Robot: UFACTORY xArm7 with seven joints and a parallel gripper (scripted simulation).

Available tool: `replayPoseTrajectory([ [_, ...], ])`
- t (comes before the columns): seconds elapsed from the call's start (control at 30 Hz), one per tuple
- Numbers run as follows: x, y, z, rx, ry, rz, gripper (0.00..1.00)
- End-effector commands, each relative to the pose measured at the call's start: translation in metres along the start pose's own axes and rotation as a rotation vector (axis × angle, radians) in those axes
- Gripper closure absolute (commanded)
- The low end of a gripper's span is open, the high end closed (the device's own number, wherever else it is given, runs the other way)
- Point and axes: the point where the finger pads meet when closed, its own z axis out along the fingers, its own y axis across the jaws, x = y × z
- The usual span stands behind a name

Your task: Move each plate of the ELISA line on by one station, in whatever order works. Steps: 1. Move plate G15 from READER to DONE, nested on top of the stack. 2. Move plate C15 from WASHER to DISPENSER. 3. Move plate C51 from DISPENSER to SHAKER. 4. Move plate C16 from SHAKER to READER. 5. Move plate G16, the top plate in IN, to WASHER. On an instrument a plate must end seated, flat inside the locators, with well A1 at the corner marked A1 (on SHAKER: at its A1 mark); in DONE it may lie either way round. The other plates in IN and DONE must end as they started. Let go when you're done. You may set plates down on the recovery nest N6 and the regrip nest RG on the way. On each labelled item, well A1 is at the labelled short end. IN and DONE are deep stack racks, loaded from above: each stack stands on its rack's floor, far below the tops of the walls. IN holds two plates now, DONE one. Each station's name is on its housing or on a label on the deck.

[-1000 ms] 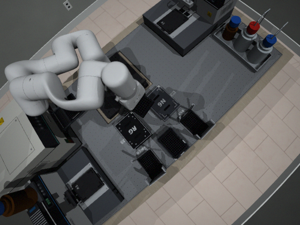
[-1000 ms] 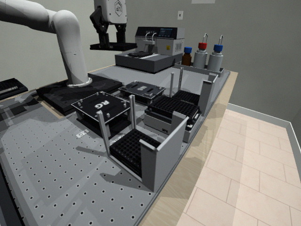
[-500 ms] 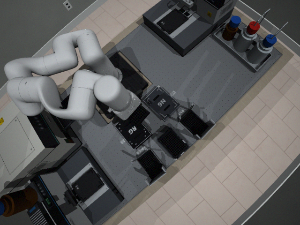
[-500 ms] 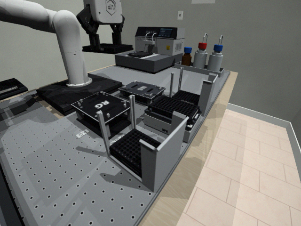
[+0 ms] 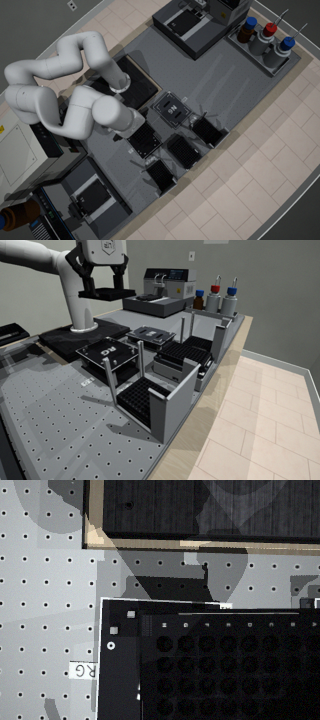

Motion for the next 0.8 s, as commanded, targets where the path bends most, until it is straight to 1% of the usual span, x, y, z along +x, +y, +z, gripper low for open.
replayPoseTrajectory([
  [0.0,-0.006,-0.013,-0.001,0.001,-0.004,0.048,1.0],
  [0.23,-0.013,-0.034,-0.001,0.001,-0.004,0.052,1.0],
  [0.77,-0.013,-0.034,-0.001,0.001,-0.004,0.052,1.0],
])
